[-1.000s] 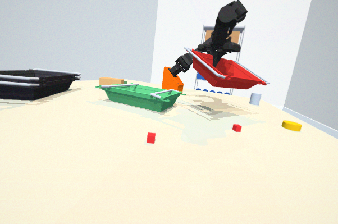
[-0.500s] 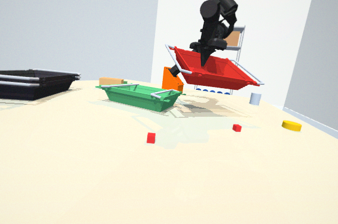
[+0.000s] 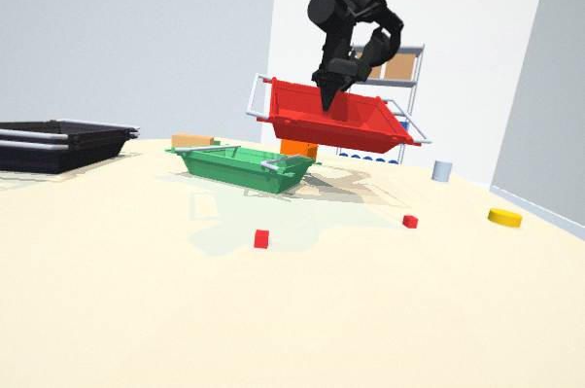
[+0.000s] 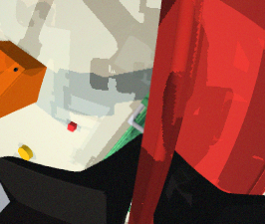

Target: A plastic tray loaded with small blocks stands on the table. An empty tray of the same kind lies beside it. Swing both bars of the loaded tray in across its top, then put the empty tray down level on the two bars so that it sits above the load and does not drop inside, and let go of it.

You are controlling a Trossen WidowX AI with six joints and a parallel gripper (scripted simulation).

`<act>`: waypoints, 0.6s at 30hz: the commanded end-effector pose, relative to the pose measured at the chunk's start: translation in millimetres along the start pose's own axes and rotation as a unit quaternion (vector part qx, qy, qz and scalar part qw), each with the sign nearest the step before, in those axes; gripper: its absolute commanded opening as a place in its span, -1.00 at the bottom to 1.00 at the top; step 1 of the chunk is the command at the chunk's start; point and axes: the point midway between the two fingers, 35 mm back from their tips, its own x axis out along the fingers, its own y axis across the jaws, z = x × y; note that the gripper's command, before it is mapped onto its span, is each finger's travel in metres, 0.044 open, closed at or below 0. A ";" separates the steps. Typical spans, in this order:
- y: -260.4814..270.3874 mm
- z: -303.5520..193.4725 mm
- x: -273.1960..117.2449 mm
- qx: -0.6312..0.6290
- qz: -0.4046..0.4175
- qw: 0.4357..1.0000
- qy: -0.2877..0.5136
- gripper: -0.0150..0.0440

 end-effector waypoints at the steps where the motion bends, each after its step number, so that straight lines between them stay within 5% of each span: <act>1: -2.0 -21.4 -4.4 0.034 -0.008 0.999 0.004 -0.49; 18: 13.4 -95.8 -2.7 0.161 -0.011 0.987 -0.008 -0.49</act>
